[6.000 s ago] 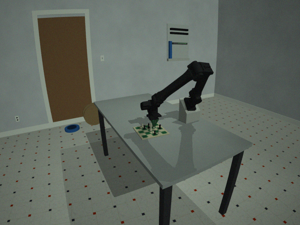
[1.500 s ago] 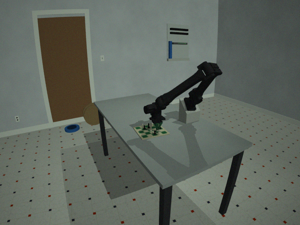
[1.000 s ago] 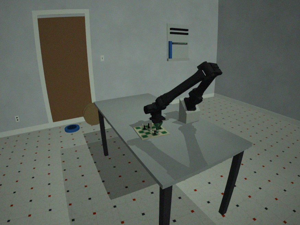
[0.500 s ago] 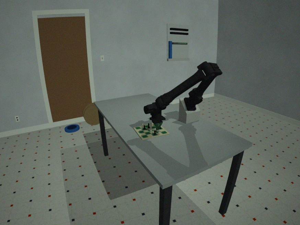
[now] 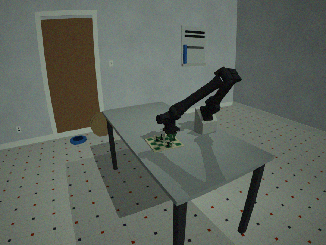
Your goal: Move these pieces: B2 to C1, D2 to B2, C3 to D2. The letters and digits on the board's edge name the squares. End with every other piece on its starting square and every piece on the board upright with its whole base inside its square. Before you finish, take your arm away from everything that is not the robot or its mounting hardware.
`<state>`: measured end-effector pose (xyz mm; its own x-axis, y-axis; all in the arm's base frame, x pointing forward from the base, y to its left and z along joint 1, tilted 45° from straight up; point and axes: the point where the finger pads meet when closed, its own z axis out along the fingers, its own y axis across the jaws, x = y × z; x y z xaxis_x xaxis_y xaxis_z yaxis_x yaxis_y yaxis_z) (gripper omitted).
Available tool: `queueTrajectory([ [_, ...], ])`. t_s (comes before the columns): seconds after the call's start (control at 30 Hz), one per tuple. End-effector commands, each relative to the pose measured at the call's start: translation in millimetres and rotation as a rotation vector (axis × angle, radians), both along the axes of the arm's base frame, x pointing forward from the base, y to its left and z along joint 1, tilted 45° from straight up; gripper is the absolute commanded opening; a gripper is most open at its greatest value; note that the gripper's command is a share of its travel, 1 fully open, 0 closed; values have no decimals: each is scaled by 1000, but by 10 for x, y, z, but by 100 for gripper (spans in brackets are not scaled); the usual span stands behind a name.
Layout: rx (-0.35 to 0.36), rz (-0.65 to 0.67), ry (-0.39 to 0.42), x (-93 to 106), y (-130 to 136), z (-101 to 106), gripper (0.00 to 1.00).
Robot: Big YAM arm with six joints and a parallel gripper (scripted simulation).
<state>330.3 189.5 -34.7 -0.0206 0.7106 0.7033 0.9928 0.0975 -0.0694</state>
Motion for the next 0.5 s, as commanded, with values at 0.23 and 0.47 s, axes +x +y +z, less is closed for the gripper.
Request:
queueTrajectory([
  [0.23, 3, 14, -21, 6, 53, 4, 0],
  [0.47, 0, 7, -6, 4, 62, -38, 0],
])
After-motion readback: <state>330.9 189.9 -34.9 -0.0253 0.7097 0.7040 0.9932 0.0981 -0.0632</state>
